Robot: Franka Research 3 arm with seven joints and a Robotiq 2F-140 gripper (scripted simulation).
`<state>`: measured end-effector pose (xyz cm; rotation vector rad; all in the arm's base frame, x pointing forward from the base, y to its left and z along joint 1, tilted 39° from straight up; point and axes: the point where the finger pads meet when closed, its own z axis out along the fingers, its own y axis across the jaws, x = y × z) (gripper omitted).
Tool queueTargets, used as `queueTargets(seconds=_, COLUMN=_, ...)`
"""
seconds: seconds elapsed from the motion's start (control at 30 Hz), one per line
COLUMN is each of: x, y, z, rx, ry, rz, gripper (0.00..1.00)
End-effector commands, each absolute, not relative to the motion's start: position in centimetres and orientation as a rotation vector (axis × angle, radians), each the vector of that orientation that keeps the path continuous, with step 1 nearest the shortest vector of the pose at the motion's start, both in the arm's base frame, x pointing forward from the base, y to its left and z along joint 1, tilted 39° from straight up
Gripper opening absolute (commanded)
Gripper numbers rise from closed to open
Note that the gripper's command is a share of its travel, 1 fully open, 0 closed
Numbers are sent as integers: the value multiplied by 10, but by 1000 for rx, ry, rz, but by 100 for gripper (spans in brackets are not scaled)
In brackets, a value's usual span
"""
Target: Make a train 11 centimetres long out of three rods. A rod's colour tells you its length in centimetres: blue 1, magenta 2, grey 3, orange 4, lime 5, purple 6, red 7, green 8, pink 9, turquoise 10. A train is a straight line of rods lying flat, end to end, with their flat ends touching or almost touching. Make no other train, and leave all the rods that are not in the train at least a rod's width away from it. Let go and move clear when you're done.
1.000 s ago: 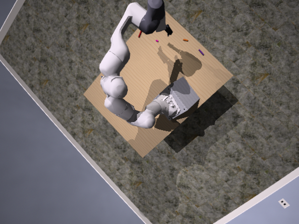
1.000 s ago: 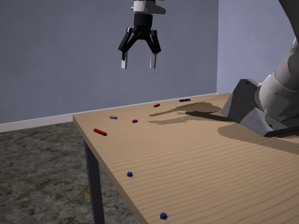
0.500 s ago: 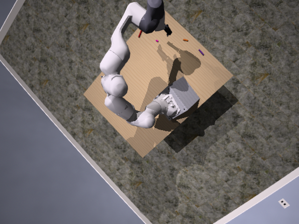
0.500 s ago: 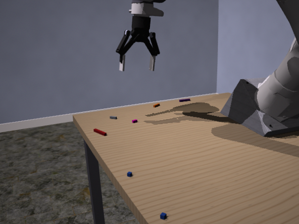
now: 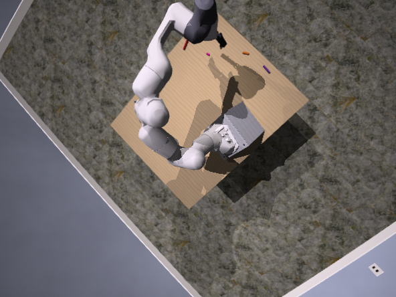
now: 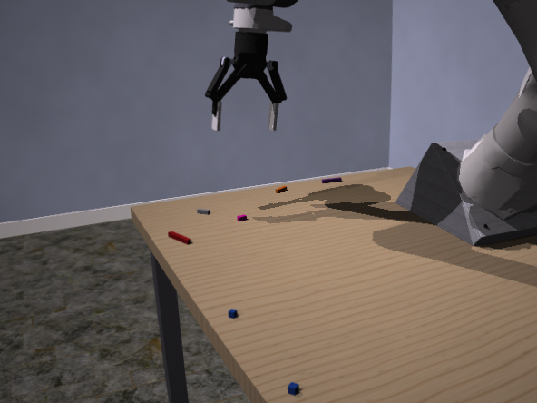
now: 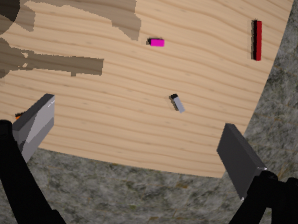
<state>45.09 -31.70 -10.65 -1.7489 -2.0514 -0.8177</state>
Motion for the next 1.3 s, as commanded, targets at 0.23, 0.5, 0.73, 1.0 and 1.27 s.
queueTargets(seconds=0.23, x=452, y=-316, z=-106, rx=-1766, ry=-2026, rz=-814, gripper=100)
queueTargets(seconds=0.5, x=470, y=-300, z=-132, rx=-1922, ry=-1797, rz=-725, gripper=100)
queueTargets(seconds=0.73, x=479, y=-292, z=-144, rx=-1987, ry=-1689, rz=-679, gripper=100)
queueTargets(seconds=1.0, x=485, y=-284, z=-155, rx=-2041, ry=-1593, rz=-638, gripper=100)
queueTargets(seconds=1.27, x=496, y=-271, z=-172, rx=-2120, ry=-1437, rz=-567, gripper=100)
